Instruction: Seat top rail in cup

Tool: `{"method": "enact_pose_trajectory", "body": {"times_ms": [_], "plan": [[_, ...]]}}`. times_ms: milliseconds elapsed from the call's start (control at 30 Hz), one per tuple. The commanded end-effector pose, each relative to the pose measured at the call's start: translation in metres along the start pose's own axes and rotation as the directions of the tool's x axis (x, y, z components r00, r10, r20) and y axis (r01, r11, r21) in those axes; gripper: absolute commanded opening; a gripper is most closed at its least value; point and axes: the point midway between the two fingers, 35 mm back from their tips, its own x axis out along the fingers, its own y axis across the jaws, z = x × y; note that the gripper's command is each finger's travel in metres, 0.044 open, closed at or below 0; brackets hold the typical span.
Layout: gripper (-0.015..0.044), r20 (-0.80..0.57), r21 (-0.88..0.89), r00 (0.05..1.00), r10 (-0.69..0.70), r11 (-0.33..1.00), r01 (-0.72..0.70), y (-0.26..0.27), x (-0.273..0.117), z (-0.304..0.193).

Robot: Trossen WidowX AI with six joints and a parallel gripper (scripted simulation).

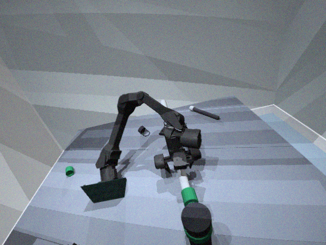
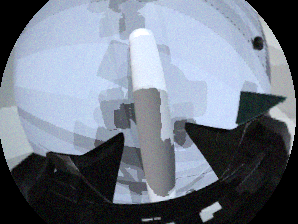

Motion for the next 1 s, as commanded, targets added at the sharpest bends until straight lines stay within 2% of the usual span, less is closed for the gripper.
{"method": "enact_pose_trajectory", "body": {"times_ms": [0, 233, 500, 667, 800, 967], "plan": [[0.0361, -0.003, 0.007, 1.000, 0.003, 1.000, -0.003, -0.001, 0.001, 0.001], [0.0177, -0.003, 0.007, 1.000, 0.003, 1.000, -0.003, -0.001, 0.001, 0.001], [0.0124, -0.003, 0.007, 1.000, 0.003, 1.000, -0.003, -0.001, 0.001, 0.001], [0.0000, -0.003, 0.007, 1.000, 0.003, 1.000, -0.003, 0.000, -0.004, 0.001], [0.0000, 0.027, 0.003, 1.000, 0.003, 1.000, -0.003, 0.001, -0.011, 0.004], [0.0000, 0.154, -0.009, 0.988, 0.001, 1.000, 0.000, 0.004, -0.040, 0.018]]}}
